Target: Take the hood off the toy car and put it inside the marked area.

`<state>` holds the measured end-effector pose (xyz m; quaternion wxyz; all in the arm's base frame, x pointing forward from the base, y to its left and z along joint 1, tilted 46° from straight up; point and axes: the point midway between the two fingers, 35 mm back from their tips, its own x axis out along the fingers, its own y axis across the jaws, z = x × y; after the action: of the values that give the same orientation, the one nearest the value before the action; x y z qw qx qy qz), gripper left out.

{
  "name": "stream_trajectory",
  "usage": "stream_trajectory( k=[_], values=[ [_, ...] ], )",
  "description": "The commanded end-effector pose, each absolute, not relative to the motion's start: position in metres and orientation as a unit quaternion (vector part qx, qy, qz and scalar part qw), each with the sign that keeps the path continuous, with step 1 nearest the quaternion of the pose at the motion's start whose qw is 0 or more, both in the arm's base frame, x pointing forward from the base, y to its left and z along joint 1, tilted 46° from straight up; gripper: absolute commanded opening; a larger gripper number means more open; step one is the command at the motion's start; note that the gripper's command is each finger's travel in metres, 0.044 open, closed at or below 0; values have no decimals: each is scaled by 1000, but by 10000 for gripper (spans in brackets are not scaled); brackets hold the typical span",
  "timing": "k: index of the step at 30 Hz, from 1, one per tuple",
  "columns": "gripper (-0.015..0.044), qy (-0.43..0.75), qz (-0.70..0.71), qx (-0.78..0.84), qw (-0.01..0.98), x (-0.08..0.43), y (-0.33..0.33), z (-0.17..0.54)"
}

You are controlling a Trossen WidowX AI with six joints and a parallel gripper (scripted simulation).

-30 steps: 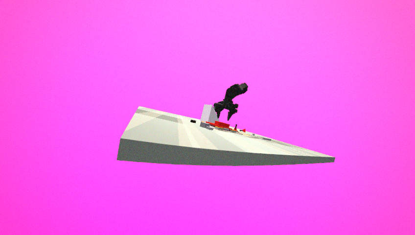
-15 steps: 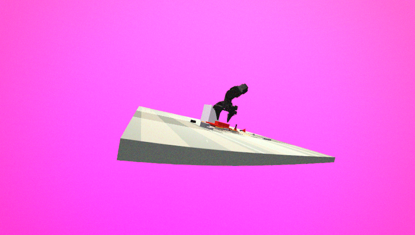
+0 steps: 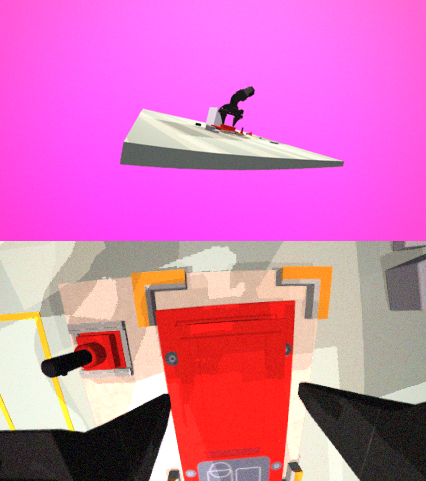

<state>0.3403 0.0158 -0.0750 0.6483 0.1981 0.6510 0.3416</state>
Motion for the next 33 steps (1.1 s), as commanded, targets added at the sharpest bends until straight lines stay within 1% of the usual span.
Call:
stream_trajectory(
  k=[1, 30, 33],
  values=[
    [440, 651, 341, 202, 648, 340, 18, -77],
    [440, 650, 342, 202, 648, 339, 28, -87],
    [361, 651, 342, 198, 648, 339, 26, -85]
  ],
)
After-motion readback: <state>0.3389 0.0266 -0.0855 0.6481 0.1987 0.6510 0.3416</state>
